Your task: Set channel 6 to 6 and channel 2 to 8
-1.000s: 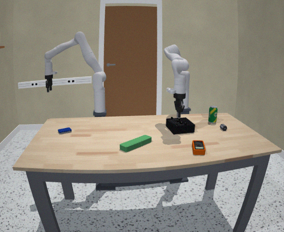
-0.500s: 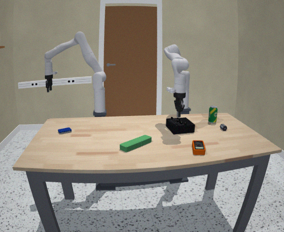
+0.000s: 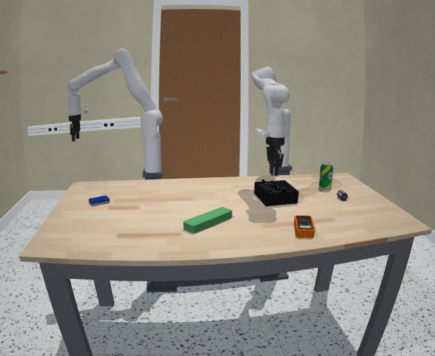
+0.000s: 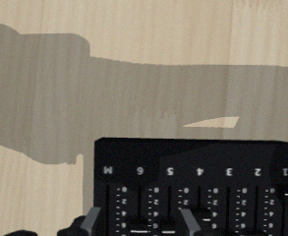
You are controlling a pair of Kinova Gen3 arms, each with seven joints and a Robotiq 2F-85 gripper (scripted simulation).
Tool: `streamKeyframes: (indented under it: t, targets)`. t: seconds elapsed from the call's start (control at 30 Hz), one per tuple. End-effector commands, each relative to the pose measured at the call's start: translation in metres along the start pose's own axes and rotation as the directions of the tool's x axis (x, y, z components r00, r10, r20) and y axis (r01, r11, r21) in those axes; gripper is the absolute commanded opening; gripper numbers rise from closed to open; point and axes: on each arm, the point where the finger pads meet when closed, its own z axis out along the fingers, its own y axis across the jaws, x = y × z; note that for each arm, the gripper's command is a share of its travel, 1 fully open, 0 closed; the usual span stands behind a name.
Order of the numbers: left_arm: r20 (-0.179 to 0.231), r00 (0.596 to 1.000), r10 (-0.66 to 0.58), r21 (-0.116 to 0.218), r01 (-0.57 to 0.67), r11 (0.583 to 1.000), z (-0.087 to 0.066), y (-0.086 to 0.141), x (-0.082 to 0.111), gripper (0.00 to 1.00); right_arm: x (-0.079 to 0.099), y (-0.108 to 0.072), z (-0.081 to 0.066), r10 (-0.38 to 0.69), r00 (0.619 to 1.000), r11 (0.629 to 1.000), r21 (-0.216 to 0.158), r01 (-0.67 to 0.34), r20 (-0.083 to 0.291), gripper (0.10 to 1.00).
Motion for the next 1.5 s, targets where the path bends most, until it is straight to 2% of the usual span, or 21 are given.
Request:
streamKeyframes:
  t: [0.0, 0.2, 0.37, 0.6, 1.47]
  targets:
    - [-0.001, 1.0, 0.0, 0.002, 0.0, 1.0, -0.013, 0.0, 0.0, 1.0, 0.0, 0.0, -0.001, 0.0, 1.0, 1.0, 0.0, 0.0, 0.002, 1.0]
    - [-0.001, 1.0, 0.0, 0.002, 0.0, 1.0, -0.041, 0.0, 0.0, 1.0, 0.0, 0.0, -0.001, 0.0, 1.0, 1.0, 0.0, 0.0, 0.002, 1.0]
    - [-0.001, 1.0, 0.0, 0.002, 0.0, 1.0, -0.056, 0.0, 0.0, 1.0, 0.0, 0.0, -0.001, 0.0, 1.0, 1.0, 0.0, 0.0, 0.002, 1.0]
    - [-0.001, 1.0, 0.0, 0.002, 0.0, 1.0, -0.06, 0.0, 0.0, 1.0, 0.0, 0.0, -0.001, 0.0, 1.0, 1.0, 0.0, 0.0, 0.002, 1.0]
    - [-0.001, 1.0, 0.0, 0.002, 0.0, 1.0, -0.06, 0.0, 0.0, 1.0, 0.0, 0.0, -0.001, 0.0, 1.0, 1.0, 0.0, 0.0, 0.002, 1.0]
